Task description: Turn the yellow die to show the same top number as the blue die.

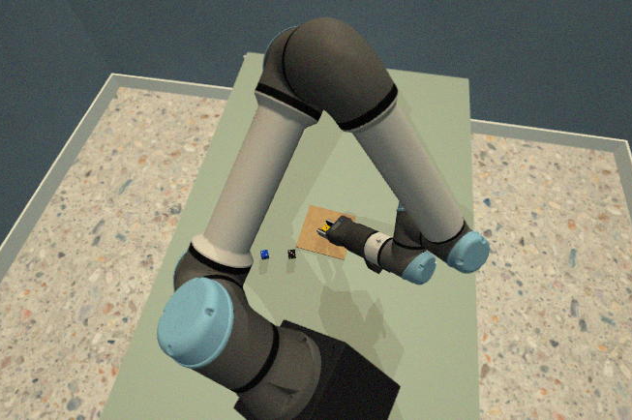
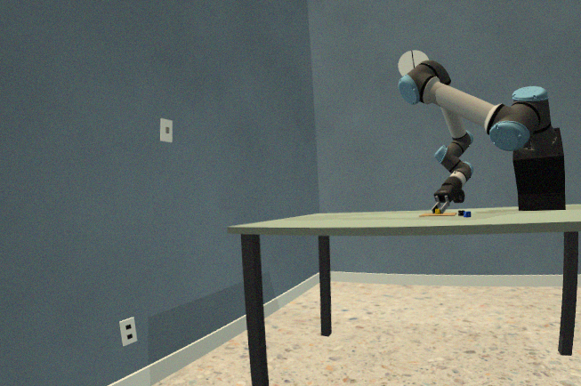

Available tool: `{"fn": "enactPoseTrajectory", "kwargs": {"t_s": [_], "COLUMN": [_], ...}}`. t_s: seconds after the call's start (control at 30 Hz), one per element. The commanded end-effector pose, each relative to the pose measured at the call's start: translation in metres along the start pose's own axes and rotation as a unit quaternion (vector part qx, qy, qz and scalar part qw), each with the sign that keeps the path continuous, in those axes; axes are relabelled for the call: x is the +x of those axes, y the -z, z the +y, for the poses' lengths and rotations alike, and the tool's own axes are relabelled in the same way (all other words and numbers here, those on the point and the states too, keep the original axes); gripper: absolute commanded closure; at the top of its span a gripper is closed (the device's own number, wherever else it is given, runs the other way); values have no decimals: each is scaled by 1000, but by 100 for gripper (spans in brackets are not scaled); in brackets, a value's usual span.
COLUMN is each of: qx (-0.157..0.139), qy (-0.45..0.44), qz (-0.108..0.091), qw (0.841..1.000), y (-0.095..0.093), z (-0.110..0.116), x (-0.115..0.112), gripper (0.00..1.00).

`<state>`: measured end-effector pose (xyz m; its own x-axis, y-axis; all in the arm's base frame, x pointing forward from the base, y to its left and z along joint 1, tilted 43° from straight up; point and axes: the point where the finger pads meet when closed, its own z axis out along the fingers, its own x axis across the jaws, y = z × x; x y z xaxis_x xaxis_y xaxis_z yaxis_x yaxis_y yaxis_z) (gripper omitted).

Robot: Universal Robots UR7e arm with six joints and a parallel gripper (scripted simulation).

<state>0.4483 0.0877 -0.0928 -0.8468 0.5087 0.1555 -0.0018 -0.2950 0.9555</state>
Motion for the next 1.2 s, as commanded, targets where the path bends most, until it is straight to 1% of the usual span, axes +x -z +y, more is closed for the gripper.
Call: {"fn": "enactPoseTrajectory", "kwargs": {"t_s": [0.0, 0.13, 0.27, 0.5, 0.57, 0.67, 0.77, 0.97, 1.17], "qx": [0, 0, 0, 0, 0, 0, 0, 0, 0], "qy": [0, 0, 0, 0, 0, 0, 0, 0, 0], "qz": [0, 0, 0, 0, 0, 0, 0, 0, 0], "qw": [1000, 1000, 1000, 1000, 1000, 1000, 1000, 1000, 1000], "y": [0, 1, 6, 30, 30, 41, 48, 50, 53], "z": [0, 0, 0, 0, 0, 0, 0, 1, 6], "x": [0, 0, 0, 0, 0, 0, 0, 0, 0], "gripper": [30, 30, 30, 30, 30, 30, 30, 30, 30]}}
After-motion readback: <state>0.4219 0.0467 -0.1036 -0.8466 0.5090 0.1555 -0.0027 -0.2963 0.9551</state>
